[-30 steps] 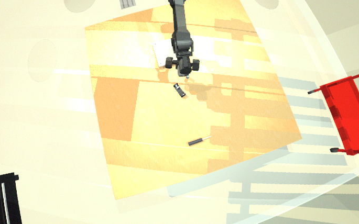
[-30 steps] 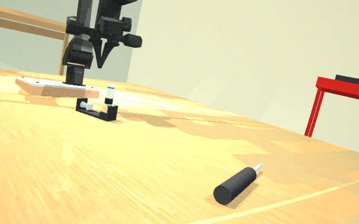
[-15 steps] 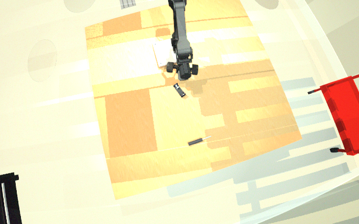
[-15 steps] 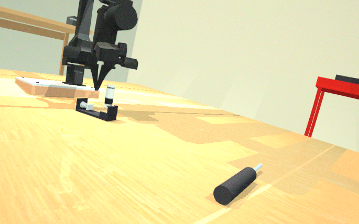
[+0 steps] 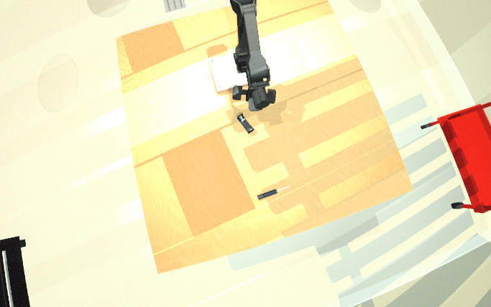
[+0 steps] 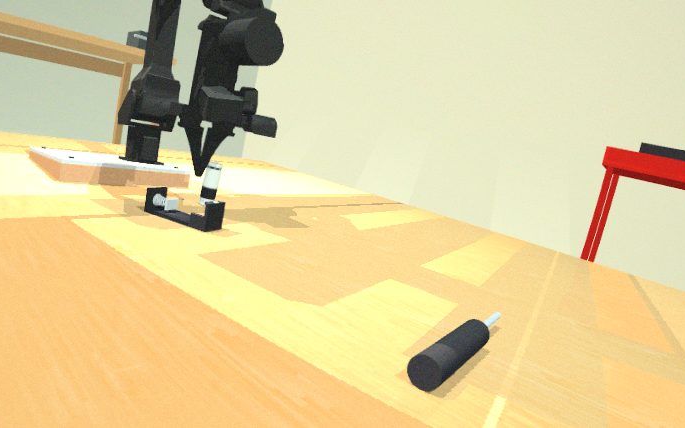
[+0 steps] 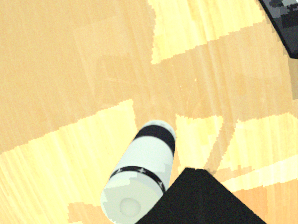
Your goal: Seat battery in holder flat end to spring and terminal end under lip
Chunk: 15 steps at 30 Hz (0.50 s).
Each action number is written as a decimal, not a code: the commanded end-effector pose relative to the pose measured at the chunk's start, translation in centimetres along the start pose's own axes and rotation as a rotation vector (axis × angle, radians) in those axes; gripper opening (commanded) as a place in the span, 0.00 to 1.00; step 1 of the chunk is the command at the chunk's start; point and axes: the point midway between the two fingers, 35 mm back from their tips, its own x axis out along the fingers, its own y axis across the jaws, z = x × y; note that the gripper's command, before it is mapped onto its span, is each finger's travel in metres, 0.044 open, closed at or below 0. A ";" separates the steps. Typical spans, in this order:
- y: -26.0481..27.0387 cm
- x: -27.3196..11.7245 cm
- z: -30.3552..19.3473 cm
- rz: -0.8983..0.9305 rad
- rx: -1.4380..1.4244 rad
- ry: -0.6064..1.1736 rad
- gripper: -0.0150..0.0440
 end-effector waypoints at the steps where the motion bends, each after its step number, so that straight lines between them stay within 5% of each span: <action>1: 0.8 0.0 0.1 0.004 0.004 0.000 0.25; 15: 3.0 0.0 0.0 0.006 0.003 0.001 0.25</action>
